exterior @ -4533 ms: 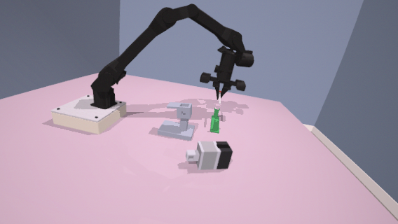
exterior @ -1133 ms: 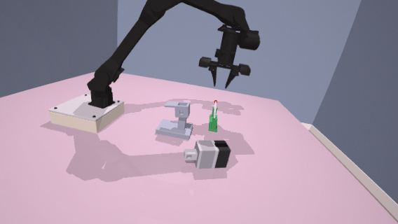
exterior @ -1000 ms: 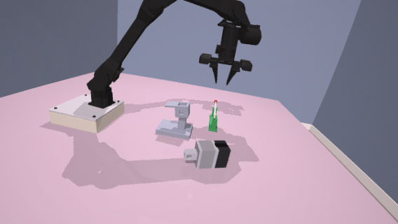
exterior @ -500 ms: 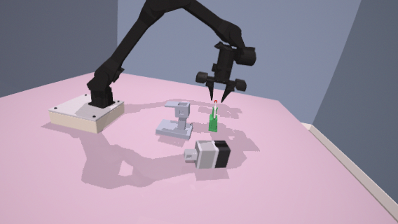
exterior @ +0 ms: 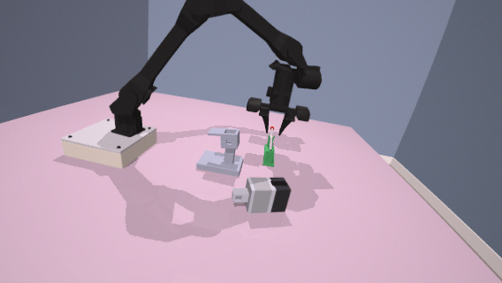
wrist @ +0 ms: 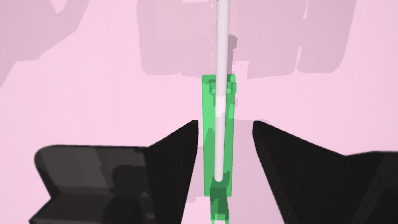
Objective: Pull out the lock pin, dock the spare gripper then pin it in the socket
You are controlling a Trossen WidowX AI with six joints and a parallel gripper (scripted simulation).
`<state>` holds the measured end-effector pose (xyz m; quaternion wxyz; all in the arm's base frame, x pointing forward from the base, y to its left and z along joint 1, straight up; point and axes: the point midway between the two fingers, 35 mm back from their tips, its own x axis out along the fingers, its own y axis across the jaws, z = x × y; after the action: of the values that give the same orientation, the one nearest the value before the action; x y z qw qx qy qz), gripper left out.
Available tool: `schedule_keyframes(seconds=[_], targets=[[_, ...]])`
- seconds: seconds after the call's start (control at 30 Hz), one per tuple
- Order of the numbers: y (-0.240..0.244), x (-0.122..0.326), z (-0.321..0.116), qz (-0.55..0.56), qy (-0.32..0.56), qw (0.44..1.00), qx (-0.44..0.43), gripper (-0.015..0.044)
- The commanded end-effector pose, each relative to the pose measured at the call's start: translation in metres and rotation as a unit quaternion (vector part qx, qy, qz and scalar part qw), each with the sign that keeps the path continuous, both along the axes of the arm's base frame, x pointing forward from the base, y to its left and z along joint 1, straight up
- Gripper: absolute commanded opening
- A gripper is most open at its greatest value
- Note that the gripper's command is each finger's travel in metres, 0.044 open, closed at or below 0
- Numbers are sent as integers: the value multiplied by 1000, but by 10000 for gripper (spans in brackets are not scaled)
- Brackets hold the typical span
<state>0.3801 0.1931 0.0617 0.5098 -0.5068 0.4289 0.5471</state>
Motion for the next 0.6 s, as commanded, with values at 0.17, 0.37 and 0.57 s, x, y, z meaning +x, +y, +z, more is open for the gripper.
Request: schedule_keyframes(seconds=[0.17,0.37,0.57], targets=[[-1,0,-18,3,3,1000,-3,180],[-1,0,-28,3,3,1000,-3,180],[-1,0,-38,3,3,1000,-3,180]])
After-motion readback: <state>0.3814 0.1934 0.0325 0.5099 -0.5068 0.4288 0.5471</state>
